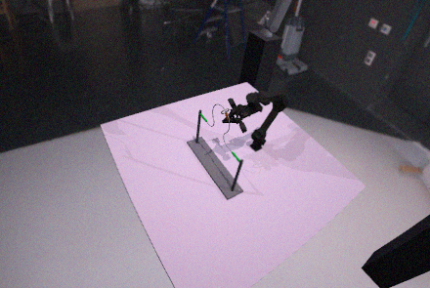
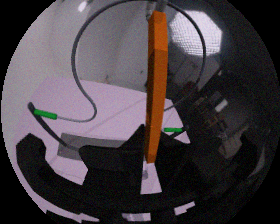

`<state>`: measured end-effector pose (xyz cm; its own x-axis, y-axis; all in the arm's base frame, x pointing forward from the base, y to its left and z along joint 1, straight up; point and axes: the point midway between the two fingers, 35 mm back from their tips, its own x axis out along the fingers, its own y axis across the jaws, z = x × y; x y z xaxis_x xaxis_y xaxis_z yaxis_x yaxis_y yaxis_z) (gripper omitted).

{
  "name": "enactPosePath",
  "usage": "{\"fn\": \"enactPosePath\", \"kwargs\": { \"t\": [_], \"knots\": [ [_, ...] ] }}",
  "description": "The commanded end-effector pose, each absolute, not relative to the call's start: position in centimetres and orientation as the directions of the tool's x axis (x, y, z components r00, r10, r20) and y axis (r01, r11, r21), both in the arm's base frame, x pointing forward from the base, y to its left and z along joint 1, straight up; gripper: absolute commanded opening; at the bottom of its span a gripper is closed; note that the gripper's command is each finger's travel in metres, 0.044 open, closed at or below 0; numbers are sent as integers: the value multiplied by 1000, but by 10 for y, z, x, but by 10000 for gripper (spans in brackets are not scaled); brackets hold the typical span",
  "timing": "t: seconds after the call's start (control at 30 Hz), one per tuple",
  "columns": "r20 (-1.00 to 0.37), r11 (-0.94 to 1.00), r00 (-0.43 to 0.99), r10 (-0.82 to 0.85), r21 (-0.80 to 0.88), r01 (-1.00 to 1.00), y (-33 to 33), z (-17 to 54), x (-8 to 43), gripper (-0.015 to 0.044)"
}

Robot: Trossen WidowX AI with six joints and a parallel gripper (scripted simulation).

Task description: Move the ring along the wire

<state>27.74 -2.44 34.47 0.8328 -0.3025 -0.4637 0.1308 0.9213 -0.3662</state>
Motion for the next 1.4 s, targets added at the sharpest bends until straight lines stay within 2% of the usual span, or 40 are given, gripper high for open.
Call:
{"fn": "enactPosePath", "kwargs": {
  "t": [0.0,1.37],
  "knots": [
    [-443,900,834,-328,-414,134,-27,347,277,-150],
    [-210,550,830,-517,-825,134,-42,358,276,-150]
  ]
}}
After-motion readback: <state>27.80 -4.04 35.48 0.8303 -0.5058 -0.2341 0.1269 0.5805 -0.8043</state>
